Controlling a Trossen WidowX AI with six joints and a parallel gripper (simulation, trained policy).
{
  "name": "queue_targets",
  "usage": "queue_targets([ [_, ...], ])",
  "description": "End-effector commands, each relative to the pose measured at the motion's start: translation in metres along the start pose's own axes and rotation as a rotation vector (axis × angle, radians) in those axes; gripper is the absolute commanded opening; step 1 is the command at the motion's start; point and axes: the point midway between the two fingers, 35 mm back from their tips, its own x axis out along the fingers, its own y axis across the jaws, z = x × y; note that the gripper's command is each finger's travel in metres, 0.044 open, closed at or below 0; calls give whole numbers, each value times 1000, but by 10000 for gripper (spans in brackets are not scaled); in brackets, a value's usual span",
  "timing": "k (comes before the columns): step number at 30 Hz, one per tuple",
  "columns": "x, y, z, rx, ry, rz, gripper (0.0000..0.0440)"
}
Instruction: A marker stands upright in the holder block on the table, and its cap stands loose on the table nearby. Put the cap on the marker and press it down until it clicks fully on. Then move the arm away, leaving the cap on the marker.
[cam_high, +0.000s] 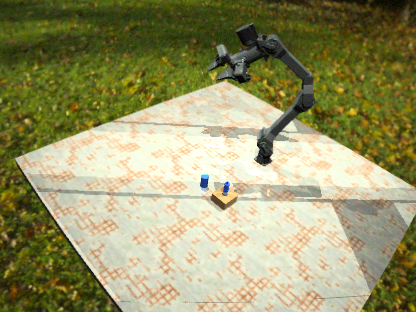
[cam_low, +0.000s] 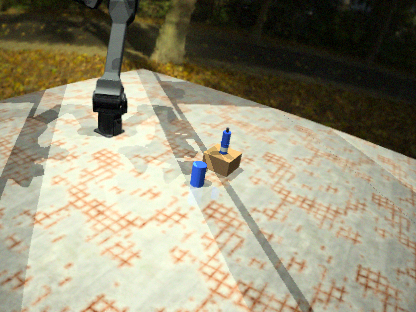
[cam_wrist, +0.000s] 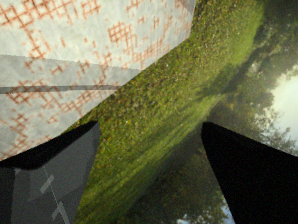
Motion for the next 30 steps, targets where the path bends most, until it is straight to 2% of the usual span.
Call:
queue_targets([
  [1,14,3,7,2,-40,40,307],
  [30,84,9,62,-36,-253,248,311],
])
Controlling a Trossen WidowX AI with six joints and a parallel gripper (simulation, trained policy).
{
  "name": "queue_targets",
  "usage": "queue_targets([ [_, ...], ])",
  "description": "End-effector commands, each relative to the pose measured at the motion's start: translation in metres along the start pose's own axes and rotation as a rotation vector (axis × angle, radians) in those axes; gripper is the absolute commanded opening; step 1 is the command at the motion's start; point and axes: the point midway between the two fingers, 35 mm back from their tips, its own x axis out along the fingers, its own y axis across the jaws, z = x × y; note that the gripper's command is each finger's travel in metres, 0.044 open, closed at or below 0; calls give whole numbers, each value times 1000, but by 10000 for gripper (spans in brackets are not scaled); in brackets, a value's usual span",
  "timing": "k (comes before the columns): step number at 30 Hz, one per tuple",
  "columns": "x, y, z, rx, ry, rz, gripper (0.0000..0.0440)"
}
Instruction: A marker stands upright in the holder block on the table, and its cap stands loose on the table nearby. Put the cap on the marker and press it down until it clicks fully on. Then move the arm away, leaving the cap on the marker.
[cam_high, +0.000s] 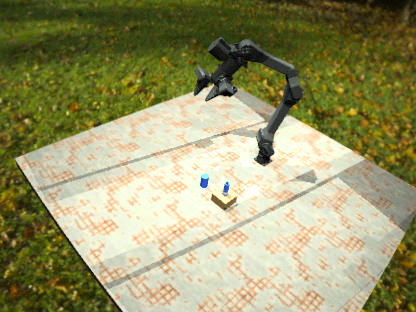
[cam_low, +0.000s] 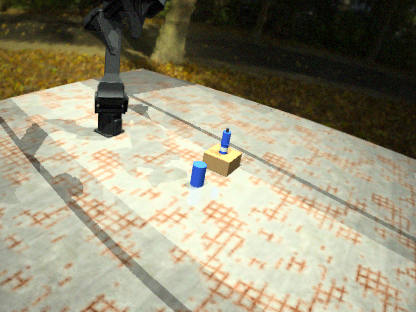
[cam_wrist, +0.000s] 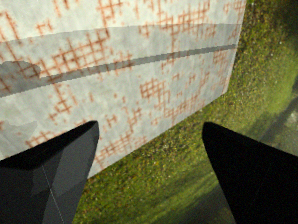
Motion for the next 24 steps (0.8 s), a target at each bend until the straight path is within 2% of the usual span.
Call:
queue_targets([
  [1,12,0,6,0,-24,41,311],
  [24,68,-5,42,-26,-129,213,314],
])
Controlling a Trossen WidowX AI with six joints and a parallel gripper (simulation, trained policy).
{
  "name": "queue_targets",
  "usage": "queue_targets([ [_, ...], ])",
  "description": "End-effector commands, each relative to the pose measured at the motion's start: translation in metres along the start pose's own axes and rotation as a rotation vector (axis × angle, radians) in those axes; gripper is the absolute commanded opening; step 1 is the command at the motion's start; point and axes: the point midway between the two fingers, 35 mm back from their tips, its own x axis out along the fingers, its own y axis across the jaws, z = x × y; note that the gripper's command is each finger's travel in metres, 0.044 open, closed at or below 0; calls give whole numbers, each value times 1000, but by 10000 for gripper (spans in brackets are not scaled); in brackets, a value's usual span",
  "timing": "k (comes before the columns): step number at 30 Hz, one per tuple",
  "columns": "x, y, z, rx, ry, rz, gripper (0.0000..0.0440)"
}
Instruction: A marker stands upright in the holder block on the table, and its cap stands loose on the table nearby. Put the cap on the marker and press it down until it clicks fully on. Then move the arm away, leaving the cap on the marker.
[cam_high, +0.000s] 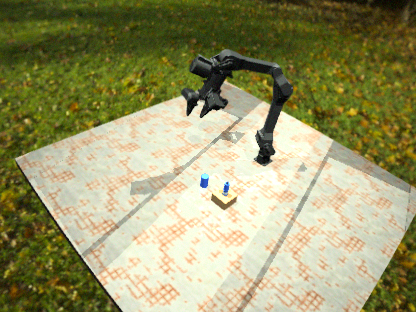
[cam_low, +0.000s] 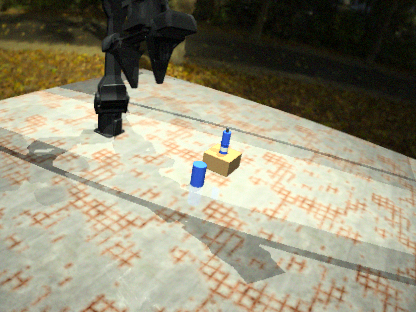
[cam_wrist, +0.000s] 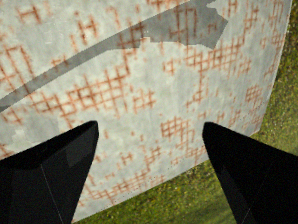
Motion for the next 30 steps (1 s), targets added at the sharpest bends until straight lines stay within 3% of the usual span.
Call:
queue_targets([
  [1,11,-2,5,1,-12,37,314],
  [30,75,-14,48,-30,-86,230,315],
])
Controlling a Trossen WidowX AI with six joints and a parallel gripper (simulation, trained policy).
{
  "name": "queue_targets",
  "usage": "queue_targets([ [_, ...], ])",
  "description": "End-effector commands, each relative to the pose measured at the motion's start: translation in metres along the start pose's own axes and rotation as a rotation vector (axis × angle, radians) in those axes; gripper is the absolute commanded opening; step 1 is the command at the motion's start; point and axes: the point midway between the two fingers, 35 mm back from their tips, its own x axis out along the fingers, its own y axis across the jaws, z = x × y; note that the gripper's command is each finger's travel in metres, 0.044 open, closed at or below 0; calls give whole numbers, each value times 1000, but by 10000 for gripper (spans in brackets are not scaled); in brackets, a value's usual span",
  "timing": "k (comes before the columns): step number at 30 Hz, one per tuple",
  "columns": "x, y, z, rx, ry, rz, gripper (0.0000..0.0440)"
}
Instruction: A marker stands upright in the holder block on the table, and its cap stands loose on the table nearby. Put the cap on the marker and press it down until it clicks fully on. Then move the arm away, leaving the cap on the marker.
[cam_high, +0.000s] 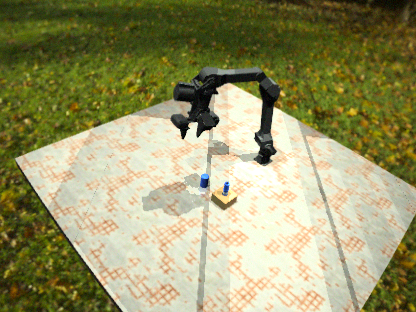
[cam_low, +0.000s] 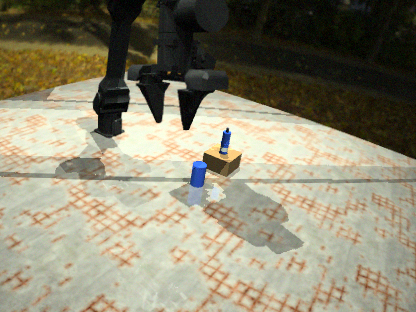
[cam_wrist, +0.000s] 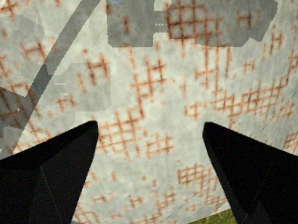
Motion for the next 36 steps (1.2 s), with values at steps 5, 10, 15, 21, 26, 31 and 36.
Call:
queue_targets([
  [5,17,-5,11,-8,-13,55,314],
  [10,27,-6,19,-17,-24,85,313],
  [15,37,-7,27,-28,-37,117,312],
  [21,48,-6,37,-44,-54,156,310],
  [26,57,-4,47,-62,-70,188,309],
  [31,65,-2,58,-85,-88,218,309],
  [36,72,1,69,-115,-105,247,308],
])
